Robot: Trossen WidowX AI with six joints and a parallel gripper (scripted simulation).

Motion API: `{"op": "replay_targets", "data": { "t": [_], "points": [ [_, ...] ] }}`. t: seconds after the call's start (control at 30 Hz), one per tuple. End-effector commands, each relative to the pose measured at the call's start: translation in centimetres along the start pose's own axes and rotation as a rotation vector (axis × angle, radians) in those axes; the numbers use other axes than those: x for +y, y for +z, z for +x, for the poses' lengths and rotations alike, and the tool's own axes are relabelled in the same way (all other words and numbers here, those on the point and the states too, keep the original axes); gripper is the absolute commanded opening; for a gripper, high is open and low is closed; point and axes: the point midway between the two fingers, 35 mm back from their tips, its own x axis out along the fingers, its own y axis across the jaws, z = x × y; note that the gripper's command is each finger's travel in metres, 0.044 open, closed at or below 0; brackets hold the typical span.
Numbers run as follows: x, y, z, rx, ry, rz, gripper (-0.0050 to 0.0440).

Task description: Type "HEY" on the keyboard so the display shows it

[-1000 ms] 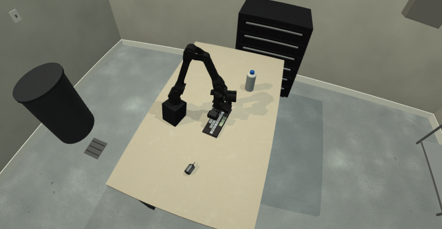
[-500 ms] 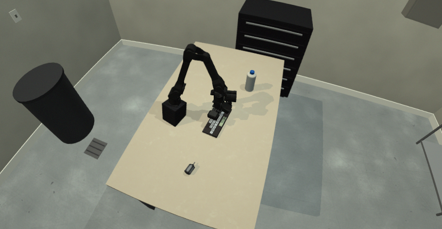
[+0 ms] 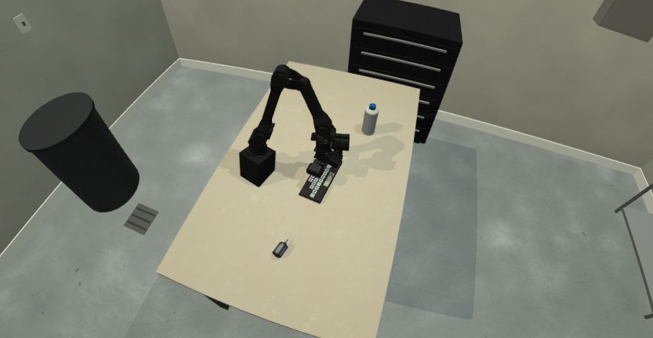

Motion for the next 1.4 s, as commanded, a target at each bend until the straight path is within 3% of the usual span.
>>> {"op": "replay_targets", "data": {
  "t": [0.0, 0.33, 0.5, 1.03, 1.17, 1.37],
  "points": [
    [0.2, 0.3, -0.3, -0.016, 0.002, 0.0, -0.005],
    [0.4, 1.0, -1.4, -0.038, 0.01, -0.007, -0.005],
    [0.4, 0.8, -4.3, -0.038, 0.012, -0.008, -0.005],
    [2.9, 2.6, -3.6, -0.017, 0.003, -0.001, -0.005],
    [2.6, 2.0, -1.9, -0.004, -0.002, 0.002, -0.005],
    [2.7, 2.2, -1.6, -0.007, 0.0, 0.002, -0.005]
  ]
}}
